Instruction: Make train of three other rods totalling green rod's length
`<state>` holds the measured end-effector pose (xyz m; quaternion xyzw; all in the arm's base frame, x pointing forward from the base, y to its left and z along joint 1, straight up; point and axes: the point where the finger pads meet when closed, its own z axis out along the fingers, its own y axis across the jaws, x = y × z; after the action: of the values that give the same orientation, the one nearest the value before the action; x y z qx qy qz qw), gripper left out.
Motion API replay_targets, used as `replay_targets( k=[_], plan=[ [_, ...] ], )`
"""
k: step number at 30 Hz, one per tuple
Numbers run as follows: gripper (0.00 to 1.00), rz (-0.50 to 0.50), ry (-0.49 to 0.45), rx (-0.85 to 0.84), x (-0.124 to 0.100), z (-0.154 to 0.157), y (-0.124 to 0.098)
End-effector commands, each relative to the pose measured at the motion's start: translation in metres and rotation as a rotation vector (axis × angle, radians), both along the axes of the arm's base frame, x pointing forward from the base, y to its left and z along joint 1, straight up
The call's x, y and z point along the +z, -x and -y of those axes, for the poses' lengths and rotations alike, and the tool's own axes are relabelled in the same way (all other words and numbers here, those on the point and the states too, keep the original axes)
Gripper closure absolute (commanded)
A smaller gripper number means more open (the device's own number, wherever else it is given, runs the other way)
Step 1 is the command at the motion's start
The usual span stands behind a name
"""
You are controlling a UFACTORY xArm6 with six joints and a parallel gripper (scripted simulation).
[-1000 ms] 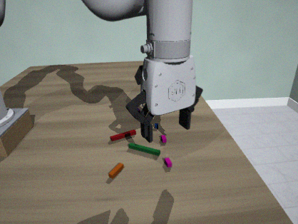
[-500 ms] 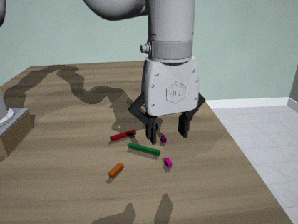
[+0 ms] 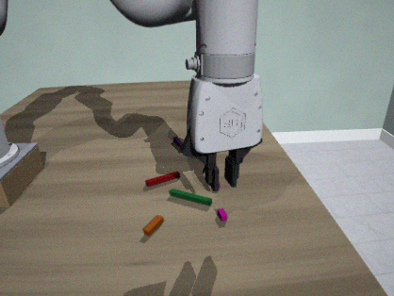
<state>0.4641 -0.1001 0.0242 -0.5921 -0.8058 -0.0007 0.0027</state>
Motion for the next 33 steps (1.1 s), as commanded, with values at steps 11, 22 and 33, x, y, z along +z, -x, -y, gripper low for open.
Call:
replay_targets(
  k=[11,22,33],
  plan=[
    [0.76,0.004,0.001,0.0,0.0016,0.0003,-0.0016],
    [0.76,0.004,0.001,-0.001,0.0015,0.0003,-0.0016],
    [0.76,0.004,0.002,-0.018,-0.0015,0.0003,-0.0016]
  ],
)
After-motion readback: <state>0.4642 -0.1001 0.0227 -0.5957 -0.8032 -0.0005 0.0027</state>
